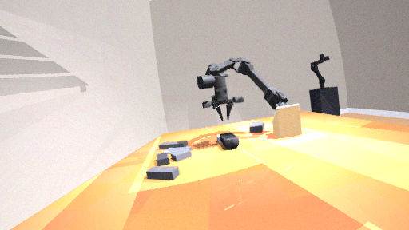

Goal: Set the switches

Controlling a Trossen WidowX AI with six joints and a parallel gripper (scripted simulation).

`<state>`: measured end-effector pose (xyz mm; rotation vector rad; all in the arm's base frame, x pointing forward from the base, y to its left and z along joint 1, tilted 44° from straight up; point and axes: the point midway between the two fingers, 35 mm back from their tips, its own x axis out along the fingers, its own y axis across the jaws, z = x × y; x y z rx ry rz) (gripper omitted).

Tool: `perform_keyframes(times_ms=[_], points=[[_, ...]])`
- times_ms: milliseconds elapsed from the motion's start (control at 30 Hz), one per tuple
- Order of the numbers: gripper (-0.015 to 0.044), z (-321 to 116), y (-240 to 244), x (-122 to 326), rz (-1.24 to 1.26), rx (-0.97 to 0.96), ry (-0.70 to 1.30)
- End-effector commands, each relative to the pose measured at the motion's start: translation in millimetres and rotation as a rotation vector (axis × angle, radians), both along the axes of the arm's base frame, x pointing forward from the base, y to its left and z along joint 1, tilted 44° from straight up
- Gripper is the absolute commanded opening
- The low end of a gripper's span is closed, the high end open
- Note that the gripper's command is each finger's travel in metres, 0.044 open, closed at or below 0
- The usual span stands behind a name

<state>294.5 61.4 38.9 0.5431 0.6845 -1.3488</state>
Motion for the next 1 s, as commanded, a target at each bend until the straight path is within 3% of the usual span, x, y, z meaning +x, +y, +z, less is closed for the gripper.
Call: perform_keyframes(times_ms=[0, 267, 367, 667, 900, 967], points=[[0.021, 0.0, 0.0, -0.2, 0.0, 0.0, 0.001], [0.042, 0.0, 0.0, -0.2, 0.0, 0.0, 0.001], [0.044, 0.0, 0.0, -0.2, 0.0, 0.0, 0.001], [0.0204, -41.3, -38.3, -39.8, 0.016, 0.002, 0.037], [0.002, -44.5, -41.6, -43.8, 0.018, 0.002, 0.04], [0.0, -44.5, -41.6, -43.8, 0.018, 0.002, 0.04]])
